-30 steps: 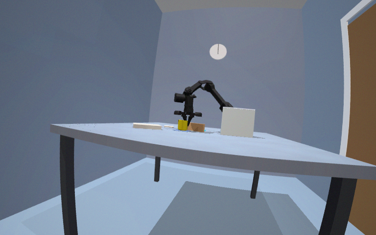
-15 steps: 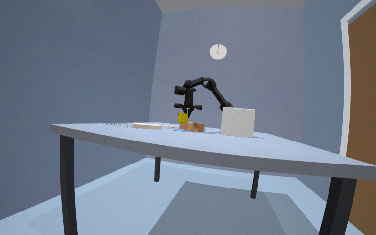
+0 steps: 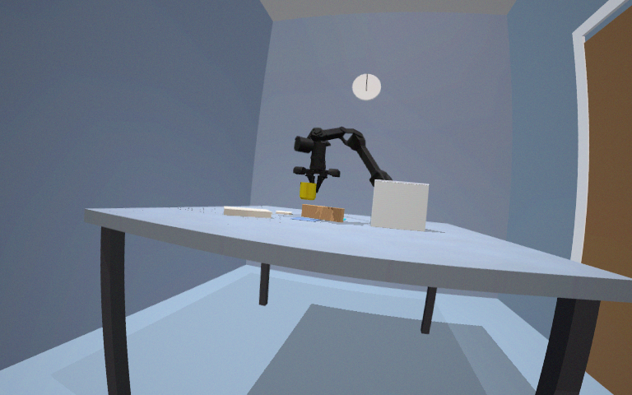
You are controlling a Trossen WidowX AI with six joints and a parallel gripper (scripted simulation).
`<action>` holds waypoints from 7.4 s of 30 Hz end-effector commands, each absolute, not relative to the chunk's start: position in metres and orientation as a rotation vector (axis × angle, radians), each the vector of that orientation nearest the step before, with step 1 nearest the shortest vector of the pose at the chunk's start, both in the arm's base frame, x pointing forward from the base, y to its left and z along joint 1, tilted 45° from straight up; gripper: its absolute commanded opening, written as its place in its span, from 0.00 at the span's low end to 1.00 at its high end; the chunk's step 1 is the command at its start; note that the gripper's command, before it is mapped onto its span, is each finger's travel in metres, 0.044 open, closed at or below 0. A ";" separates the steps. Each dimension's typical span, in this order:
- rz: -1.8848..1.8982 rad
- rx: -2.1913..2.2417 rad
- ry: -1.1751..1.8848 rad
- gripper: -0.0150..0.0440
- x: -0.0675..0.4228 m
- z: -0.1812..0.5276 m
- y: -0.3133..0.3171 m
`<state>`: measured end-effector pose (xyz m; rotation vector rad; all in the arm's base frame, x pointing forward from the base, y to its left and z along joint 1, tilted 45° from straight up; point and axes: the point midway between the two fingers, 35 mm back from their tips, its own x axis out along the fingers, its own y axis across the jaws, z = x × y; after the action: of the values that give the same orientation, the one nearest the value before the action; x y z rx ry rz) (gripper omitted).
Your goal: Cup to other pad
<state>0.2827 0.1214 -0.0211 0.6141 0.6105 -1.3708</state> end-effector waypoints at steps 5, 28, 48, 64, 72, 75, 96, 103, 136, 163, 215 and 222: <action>-1.368 0.614 0.611 0.25 0.283 -0.021 0.122; -1.372 0.615 0.611 0.25 0.272 -0.001 0.101; -1.374 0.614 0.611 0.25 0.258 0.023 0.076; -1.375 0.612 0.610 0.25 0.248 0.043 0.055; -1.376 0.611 0.610 0.25 0.242 0.052 0.046; -1.376 0.611 0.610 0.25 0.240 0.056 0.042; -1.376 0.609 0.610 0.25 0.227 0.080 0.016; -1.377 0.609 0.610 0.25 0.222 0.089 0.008; -1.377 0.607 0.610 0.25 0.206 0.108 -0.027; -1.376 0.608 0.610 0.25 0.210 0.087 -0.049; -1.378 0.610 0.607 0.25 0.211 0.060 -0.079; -1.378 0.610 0.607 0.50 0.211 0.060 -0.079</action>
<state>0.2115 -0.0792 0.0602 0.6087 0.6085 -1.3761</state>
